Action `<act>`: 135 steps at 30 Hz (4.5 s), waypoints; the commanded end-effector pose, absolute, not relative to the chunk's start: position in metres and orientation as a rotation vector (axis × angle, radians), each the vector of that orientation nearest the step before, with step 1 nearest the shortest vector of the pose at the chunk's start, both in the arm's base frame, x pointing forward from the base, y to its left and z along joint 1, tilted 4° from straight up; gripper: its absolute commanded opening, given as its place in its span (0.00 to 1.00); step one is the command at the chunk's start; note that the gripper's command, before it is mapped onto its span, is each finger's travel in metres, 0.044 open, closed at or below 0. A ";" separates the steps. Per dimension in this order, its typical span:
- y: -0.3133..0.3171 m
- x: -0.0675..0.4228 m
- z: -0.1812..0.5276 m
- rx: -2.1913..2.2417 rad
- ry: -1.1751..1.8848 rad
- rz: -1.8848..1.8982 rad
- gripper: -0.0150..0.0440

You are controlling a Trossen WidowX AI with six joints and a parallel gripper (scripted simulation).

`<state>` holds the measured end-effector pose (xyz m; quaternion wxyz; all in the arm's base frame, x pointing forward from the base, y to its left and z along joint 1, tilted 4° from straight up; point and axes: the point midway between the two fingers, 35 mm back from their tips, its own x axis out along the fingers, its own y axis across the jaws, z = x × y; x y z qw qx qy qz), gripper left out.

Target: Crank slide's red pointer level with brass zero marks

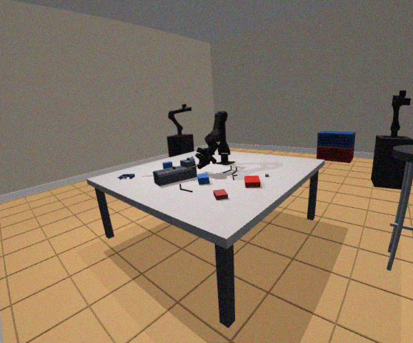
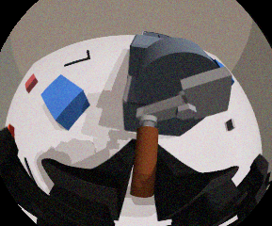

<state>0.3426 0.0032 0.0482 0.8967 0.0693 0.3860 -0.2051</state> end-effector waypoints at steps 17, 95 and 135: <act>0.002 0.342 0.047 0.138 0.806 -0.429 0.25; 0.002 0.342 0.047 0.138 0.806 -0.429 0.25; 0.003 0.342 0.048 0.143 0.802 -0.426 0.74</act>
